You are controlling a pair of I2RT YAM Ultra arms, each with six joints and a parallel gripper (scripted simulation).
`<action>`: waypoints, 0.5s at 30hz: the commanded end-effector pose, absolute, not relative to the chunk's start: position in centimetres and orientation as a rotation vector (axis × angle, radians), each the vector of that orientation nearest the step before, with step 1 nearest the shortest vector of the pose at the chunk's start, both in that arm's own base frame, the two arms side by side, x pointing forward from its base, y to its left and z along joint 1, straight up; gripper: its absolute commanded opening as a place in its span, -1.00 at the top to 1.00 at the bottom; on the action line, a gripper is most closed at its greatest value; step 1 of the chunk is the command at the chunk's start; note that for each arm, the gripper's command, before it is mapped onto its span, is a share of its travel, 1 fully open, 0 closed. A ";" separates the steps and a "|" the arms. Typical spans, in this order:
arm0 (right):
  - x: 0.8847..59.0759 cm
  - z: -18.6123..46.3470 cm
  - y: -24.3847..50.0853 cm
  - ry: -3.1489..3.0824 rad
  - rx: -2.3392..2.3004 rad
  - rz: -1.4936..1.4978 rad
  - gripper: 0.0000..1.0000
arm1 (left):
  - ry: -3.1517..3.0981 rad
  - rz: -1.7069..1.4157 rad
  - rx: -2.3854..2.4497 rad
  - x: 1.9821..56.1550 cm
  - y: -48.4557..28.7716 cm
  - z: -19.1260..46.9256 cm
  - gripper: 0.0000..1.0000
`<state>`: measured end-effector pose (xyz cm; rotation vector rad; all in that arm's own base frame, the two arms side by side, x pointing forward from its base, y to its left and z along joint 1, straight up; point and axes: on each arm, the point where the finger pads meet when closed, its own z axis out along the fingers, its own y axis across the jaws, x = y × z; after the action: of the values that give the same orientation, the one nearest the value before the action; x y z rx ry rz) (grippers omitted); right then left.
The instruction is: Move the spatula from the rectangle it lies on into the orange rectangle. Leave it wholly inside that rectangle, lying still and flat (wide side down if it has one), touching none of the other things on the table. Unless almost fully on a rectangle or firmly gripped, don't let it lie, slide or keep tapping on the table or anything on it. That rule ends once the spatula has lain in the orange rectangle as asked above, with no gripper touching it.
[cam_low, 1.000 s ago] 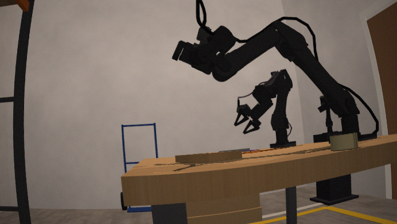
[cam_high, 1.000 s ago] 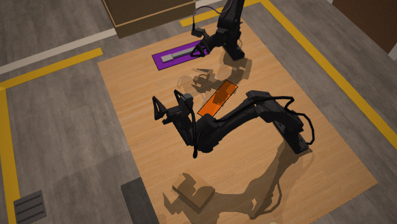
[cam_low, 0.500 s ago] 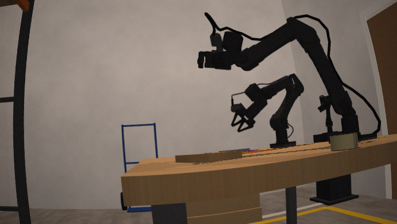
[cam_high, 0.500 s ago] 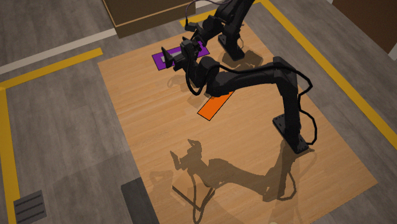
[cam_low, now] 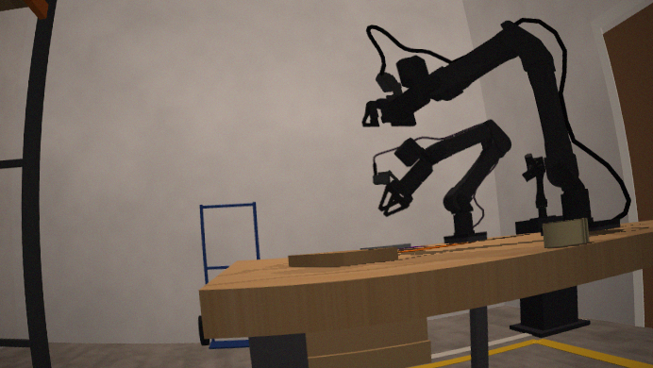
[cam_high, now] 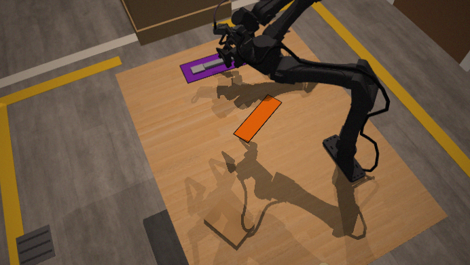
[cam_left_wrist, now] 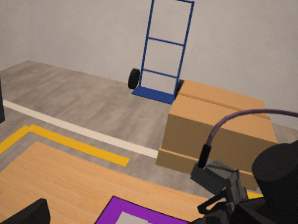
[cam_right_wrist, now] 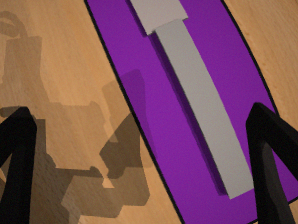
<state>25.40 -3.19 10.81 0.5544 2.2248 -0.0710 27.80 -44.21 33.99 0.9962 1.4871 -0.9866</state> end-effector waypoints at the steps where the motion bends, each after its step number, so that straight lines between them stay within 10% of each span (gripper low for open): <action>1: 27.0 12.8 -3.1 2.227 0.358 -0.016 -1.00 | 1.684 -0.787 1.042 24.9 -43.0 31.4 -1.00; 15: 27.4 13.1 -6.6 2.284 0.264 -0.083 -1.00 | 1.764 -0.598 1.285 15.3 -39.9 27.3 -1.00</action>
<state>26.01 -6.67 11.10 0.3520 2.3209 -0.1088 15.94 -41.73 28.10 1.2695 1.7152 -0.6951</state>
